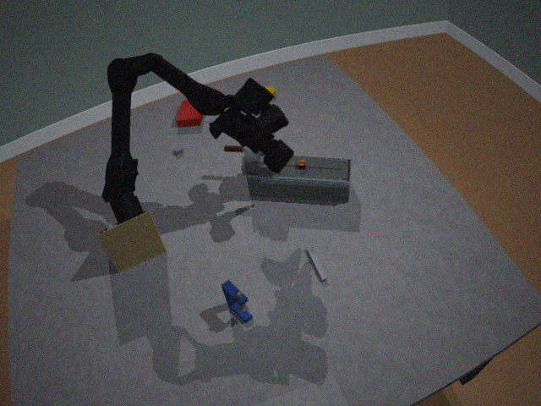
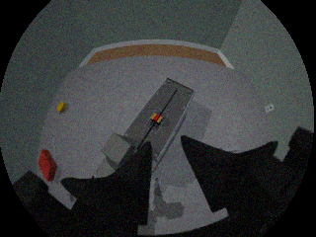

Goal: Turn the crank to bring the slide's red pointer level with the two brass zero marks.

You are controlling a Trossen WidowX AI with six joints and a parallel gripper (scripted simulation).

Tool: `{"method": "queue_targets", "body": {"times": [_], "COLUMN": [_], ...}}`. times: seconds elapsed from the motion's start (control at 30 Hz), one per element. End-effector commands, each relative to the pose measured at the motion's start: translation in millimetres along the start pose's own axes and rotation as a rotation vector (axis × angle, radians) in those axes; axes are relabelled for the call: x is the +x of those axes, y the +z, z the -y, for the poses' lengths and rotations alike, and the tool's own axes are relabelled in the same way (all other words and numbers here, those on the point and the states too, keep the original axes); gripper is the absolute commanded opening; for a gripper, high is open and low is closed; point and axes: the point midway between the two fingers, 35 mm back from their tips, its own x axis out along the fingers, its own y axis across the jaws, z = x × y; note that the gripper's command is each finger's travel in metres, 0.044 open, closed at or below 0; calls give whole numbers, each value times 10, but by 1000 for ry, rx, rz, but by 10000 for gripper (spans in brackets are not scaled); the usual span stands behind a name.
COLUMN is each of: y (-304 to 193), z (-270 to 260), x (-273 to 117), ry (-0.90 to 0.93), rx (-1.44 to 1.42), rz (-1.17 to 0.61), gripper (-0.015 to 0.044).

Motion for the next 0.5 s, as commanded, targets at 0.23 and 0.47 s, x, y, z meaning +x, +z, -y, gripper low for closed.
{"method": "queue_targets", "body": {"times": [0.23, 0.47], "y": [0, 0], "z": [0, -1], "x": [0, 0], "ry": [0, 1], "rx": [0, 0], "rz": [0, 0], "gripper": [0, 0]}}
